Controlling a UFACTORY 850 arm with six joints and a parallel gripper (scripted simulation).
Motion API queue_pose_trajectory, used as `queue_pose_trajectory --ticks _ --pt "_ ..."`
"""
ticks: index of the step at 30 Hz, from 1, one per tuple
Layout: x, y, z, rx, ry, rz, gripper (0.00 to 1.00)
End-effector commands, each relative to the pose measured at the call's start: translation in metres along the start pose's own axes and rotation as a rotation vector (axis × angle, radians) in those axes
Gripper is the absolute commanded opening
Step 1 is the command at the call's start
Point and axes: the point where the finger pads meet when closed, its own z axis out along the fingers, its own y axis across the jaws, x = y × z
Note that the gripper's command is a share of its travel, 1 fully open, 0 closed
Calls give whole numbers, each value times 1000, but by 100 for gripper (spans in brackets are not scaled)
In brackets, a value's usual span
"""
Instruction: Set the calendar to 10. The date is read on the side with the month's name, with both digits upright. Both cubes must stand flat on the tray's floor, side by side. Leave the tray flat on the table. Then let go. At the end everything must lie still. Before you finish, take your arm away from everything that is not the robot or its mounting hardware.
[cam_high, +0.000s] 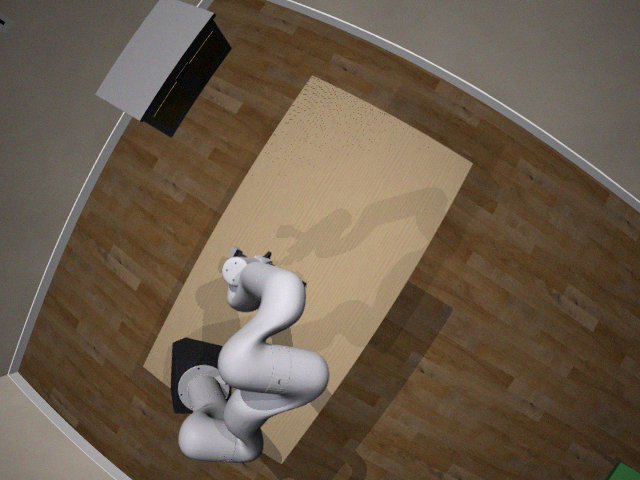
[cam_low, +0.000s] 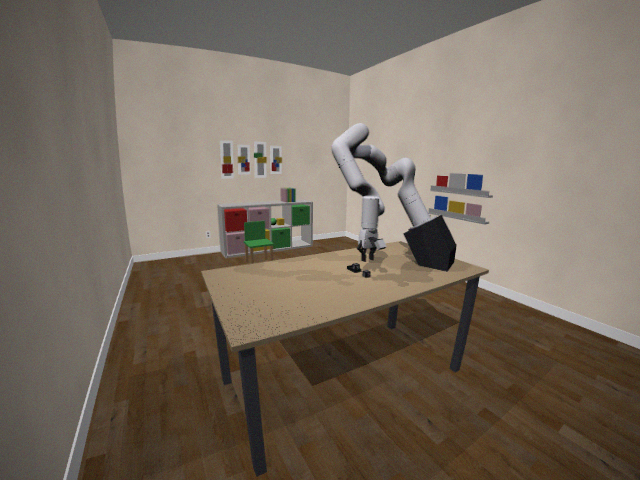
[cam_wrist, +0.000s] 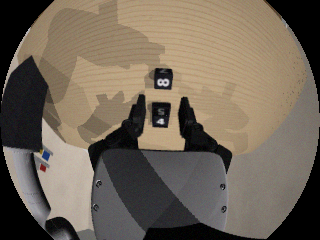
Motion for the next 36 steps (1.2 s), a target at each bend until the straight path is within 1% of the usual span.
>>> queue_pose_trajectory --ticks 1,23,36 --pt "0 1 0 -1 0 0 49" --pt "0 1 1 -1 0 0 49" --pt "0 1 13 -1 0 0 49"
